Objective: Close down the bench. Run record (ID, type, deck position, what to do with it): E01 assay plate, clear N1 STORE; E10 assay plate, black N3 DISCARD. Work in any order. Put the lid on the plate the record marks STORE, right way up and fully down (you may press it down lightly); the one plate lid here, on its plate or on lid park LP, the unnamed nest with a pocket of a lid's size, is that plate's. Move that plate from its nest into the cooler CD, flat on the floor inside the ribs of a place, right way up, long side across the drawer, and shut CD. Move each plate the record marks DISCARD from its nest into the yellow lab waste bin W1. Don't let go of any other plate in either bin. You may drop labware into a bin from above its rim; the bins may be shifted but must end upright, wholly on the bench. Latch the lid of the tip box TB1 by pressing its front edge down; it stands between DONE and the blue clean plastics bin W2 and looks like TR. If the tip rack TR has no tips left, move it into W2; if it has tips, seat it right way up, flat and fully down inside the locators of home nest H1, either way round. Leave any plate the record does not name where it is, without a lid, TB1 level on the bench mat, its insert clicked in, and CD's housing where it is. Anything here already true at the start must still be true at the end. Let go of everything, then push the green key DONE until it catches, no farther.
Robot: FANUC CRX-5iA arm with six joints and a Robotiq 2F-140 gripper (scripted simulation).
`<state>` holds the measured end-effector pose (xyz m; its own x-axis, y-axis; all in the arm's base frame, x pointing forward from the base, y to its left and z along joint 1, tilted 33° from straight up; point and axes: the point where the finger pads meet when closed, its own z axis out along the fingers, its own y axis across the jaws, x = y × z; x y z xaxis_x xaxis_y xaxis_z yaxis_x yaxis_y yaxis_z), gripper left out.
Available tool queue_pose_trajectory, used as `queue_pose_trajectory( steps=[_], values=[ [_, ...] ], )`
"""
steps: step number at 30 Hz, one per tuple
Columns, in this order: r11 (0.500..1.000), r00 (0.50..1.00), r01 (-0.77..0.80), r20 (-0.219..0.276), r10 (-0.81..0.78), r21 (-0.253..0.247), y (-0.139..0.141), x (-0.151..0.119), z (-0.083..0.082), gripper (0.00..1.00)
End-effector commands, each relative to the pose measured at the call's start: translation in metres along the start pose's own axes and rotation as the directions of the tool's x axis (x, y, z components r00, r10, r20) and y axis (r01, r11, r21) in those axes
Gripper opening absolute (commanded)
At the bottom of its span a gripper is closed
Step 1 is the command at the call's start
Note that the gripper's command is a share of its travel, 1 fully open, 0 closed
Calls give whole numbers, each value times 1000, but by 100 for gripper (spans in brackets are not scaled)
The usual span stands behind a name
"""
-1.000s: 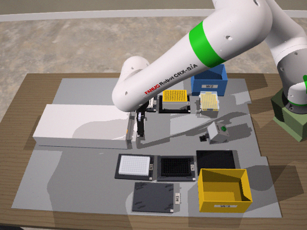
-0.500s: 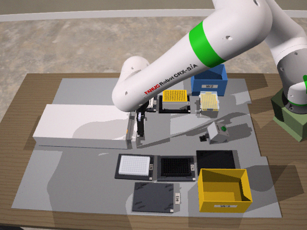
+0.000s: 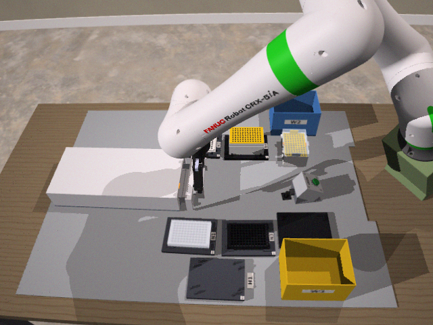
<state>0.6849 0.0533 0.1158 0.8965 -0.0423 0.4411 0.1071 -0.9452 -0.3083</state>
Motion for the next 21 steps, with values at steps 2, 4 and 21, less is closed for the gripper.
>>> queue_pose_trajectory(
  steps=[2, 4, 21],
  values=[
    [1000, 1000, 0, 0, 0, 0, 0, 0, 0, 0],
    [1000, 1000, 0, 0, 0, 0, 0, 0, 0, 0],
    [1000, 1000, 0, 0, 0, 0, 0, -9, 0, 0]
  ],
)
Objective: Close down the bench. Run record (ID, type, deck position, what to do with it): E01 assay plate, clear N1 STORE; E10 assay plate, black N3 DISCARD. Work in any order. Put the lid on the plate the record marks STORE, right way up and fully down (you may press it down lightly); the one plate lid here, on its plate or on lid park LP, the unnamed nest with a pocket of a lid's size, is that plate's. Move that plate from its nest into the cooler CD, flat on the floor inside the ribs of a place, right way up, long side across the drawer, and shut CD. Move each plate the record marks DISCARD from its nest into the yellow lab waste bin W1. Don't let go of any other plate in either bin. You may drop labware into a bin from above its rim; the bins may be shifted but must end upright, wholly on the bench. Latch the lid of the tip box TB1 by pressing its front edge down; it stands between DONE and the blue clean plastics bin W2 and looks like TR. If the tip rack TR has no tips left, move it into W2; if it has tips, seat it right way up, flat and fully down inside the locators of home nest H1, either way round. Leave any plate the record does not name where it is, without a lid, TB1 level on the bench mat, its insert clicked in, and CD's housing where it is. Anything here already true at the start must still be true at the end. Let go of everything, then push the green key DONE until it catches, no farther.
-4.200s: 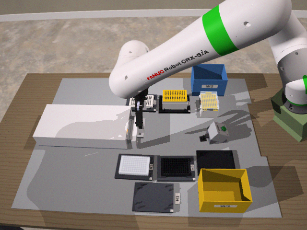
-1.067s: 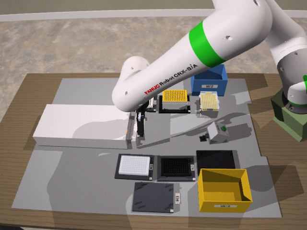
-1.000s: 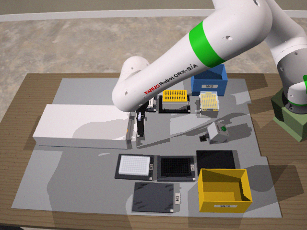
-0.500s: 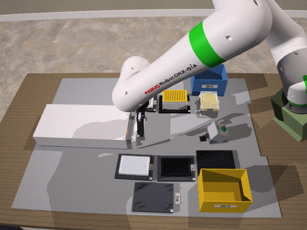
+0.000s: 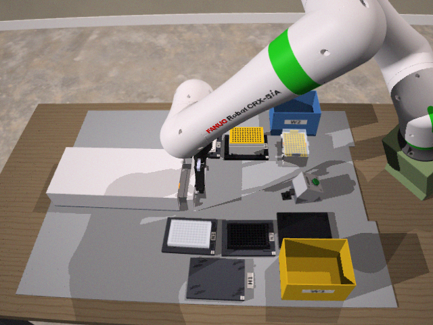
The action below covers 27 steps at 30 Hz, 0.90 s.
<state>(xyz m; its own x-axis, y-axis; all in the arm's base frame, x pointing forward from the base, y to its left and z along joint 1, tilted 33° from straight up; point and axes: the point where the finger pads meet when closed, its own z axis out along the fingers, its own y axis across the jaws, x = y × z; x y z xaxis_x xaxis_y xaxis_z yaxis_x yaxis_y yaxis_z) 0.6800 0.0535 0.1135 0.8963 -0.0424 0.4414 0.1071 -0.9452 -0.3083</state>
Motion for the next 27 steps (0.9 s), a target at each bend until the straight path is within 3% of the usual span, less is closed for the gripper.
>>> queue_pose_trajectory(
  steps=[1, 27],
  values=[
    [1000, 1000, 0, 0, 0, 0, 0, -5, 0, 0],
    [1000, 1000, 0, 0, 0, 0, 0, -31, 0, 0]
  ],
)
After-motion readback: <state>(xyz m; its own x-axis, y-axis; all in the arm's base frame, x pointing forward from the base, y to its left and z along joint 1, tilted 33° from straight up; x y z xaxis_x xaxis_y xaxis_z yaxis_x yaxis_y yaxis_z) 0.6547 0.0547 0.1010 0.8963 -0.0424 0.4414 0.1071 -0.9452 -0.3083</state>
